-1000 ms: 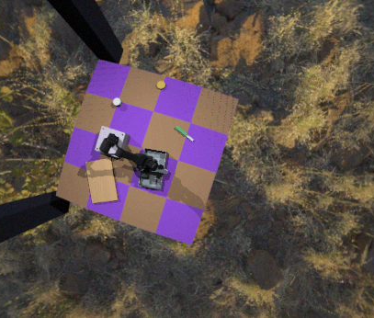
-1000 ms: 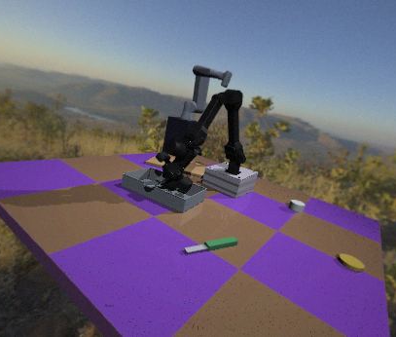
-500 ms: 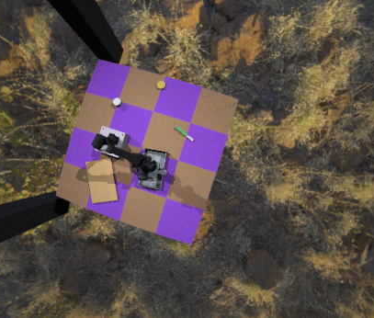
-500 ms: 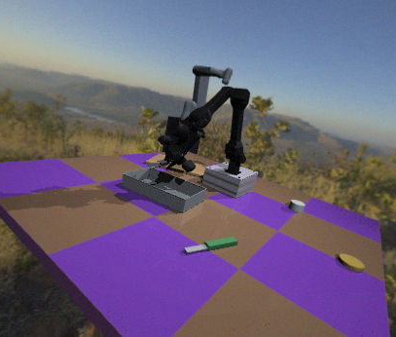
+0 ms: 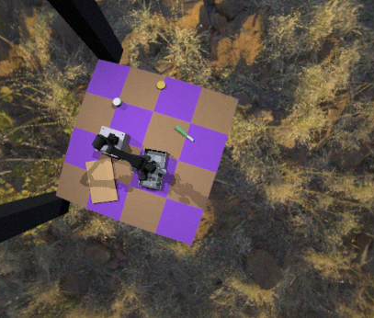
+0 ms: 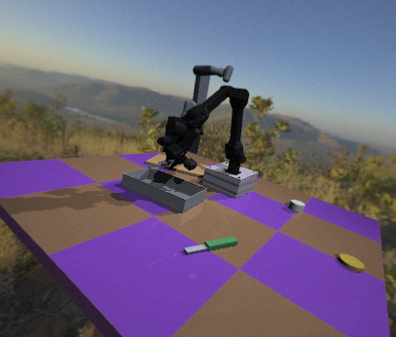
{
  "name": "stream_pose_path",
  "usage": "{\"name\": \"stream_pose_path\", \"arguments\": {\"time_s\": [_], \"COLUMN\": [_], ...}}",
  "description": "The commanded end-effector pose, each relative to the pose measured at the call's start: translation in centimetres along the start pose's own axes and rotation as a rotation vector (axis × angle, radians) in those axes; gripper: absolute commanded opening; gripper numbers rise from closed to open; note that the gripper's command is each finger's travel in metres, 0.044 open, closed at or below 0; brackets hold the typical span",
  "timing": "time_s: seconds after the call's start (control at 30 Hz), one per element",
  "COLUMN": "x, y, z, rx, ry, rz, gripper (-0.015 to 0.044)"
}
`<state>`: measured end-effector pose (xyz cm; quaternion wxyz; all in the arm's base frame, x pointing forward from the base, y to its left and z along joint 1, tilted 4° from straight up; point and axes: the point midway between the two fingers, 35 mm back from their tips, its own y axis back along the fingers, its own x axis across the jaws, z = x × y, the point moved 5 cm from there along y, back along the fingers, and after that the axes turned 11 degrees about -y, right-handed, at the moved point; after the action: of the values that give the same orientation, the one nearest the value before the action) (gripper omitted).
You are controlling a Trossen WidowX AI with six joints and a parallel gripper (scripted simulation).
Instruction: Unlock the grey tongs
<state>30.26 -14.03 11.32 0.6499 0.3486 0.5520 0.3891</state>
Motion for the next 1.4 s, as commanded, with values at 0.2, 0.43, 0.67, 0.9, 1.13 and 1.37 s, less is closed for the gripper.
{"name": "stream_pose_path", "arguments": {"time_s": [0.2,0.43,0.67,0.9,1.13,1.37], "x": [-0.7,-1.2,-1.2,-2.3,-5.7,-8.9], "y": [-0.1,0.1,0.1,-0.2,-0.6,-0.9], "z": [0.7,0.9,0.9,0.3,-1.1,-3.0], "rx": [0.044,0.064,0.065,0.063,0.036,0.014], "ry": [0.006,-0.008,-0.008,0.038,0.172,0.294], "rz": [0.246,0.41,0.415,0.408,0.41,0.411], "gripper": [-0.015,-0.015,-0.015,-0.015,-0.015,-0.015]}}
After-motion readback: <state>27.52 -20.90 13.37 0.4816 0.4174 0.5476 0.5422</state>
